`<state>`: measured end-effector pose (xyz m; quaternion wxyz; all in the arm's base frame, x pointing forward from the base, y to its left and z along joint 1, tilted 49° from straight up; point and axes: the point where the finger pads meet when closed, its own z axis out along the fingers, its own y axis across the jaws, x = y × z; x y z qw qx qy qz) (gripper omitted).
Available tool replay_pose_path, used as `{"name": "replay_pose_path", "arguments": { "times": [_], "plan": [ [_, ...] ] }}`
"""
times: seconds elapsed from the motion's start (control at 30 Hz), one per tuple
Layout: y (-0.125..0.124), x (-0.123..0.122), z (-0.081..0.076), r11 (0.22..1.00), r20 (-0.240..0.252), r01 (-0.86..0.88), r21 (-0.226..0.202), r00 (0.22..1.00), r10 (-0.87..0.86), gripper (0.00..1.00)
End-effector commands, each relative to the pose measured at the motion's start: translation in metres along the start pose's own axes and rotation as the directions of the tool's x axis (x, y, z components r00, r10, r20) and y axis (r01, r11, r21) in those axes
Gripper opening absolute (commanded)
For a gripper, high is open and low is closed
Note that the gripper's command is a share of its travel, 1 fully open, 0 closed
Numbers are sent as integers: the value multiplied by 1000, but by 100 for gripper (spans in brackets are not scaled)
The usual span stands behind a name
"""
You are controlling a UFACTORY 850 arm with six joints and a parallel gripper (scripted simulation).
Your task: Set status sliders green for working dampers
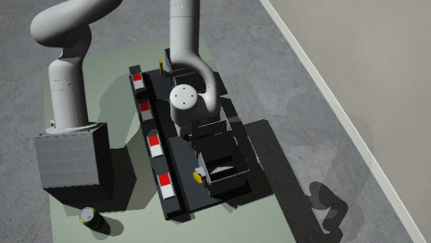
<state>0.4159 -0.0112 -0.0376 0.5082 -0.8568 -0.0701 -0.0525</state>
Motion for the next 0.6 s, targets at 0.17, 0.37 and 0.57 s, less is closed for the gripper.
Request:
{"name": "replay_pose_path", "arguments": {
  "times": [0.17,0.37,0.57],
  "plan": [
    [0,1,0,1000,-1,1,-1,1000,-1,39],
    [0,1,0,1000,-1,1,-1,1000,-1,39],
    [0,1,0,1000,-1,1,-1,1000,-1,19]
  ]
}}
